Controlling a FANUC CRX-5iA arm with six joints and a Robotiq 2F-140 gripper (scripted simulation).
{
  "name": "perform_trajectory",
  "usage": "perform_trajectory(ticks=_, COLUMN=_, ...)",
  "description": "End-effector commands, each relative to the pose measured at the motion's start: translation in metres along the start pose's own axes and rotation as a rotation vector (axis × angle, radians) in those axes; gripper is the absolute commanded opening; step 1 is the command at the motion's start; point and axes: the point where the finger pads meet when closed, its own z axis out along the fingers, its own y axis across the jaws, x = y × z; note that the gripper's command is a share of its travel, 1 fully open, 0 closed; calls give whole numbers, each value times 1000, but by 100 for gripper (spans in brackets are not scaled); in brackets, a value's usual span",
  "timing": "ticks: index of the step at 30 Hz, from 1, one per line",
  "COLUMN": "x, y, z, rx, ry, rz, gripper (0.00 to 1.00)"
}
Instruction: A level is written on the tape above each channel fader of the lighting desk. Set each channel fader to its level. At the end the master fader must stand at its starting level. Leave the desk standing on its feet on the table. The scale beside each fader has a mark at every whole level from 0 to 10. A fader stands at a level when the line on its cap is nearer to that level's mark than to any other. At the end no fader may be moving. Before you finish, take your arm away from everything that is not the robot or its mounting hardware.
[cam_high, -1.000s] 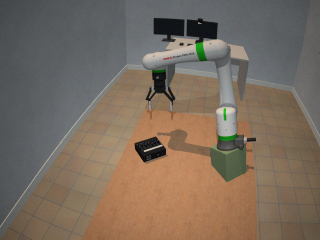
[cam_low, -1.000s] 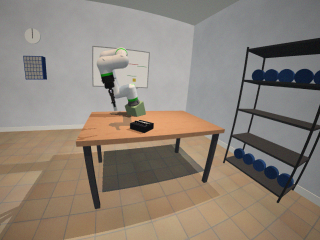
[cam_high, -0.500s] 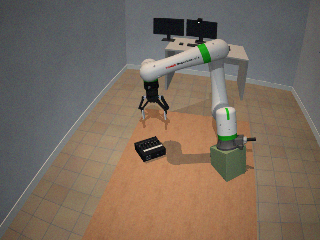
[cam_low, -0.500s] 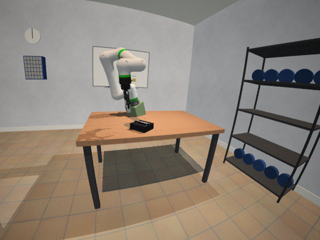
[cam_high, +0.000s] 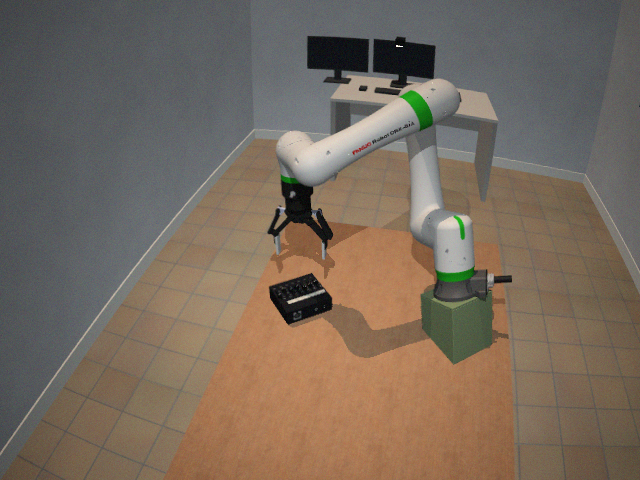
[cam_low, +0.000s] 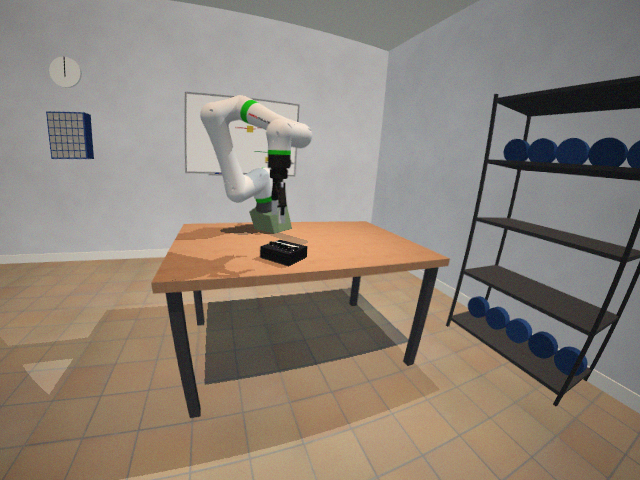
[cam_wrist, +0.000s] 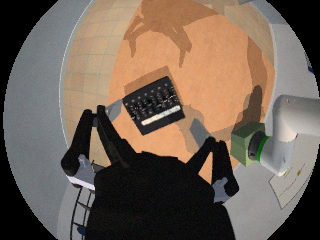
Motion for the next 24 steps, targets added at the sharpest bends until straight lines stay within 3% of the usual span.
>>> perform_trajectory(ticks=1, x=-30, y=1, z=-1, rx=40, ry=30, rz=3, gripper=100)
perform_trajectory(ticks=24, x=-32, y=1, z=-1, rx=44, ry=32, rz=27, gripper=100)
